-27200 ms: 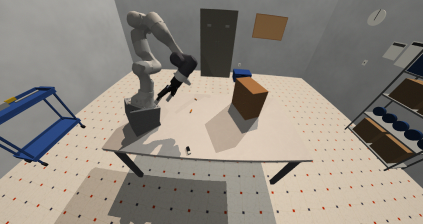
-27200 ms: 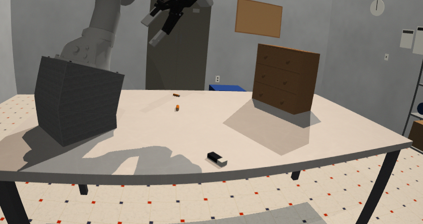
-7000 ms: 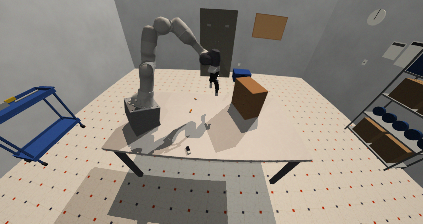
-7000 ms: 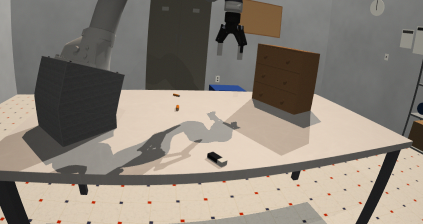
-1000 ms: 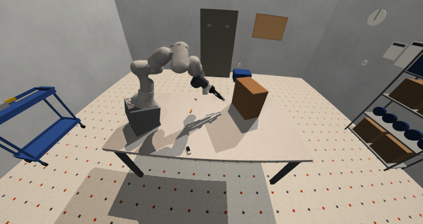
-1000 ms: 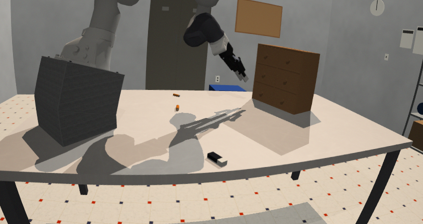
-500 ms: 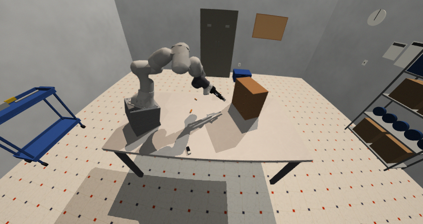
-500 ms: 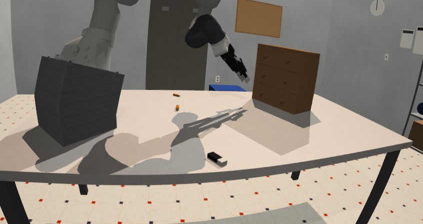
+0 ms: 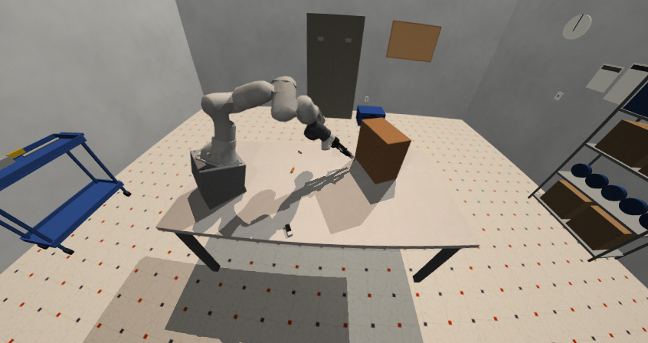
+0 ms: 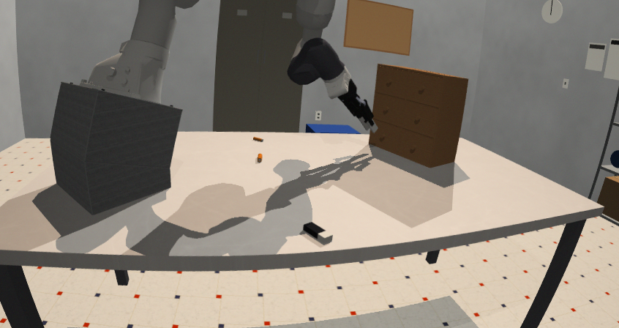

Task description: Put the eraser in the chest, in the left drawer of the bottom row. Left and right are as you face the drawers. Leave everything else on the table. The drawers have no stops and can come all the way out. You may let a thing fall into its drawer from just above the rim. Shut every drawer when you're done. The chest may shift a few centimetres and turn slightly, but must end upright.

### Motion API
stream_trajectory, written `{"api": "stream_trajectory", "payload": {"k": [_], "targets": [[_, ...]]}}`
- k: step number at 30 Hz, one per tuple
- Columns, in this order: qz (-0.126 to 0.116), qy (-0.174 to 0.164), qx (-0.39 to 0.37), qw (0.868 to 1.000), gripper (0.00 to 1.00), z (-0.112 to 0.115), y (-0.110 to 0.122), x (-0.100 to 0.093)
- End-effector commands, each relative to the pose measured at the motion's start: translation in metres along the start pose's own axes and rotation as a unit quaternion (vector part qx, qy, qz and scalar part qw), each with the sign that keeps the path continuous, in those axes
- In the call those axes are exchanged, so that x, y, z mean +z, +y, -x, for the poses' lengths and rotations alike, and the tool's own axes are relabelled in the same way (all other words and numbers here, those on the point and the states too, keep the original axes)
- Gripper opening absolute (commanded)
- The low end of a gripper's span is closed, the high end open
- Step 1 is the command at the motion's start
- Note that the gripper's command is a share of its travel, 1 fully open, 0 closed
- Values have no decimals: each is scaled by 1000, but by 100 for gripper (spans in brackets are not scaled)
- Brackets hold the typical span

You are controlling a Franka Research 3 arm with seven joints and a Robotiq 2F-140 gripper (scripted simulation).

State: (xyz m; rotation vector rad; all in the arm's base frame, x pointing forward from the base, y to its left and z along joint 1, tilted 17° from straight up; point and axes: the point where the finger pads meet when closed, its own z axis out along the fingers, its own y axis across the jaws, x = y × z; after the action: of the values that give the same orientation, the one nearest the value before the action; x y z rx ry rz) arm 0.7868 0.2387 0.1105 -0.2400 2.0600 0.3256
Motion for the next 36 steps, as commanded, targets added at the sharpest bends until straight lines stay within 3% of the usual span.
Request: {"api": "stream_trajectory", "payload": {"k": [1, 10, 36], "targets": [[7, 9, -11, 1000, 28, -3, 5, 20], [7, 9, -11, 1000, 28, 1, 5, 48], [7, 9, -11, 1000, 28, 1, 5, 50]]}}
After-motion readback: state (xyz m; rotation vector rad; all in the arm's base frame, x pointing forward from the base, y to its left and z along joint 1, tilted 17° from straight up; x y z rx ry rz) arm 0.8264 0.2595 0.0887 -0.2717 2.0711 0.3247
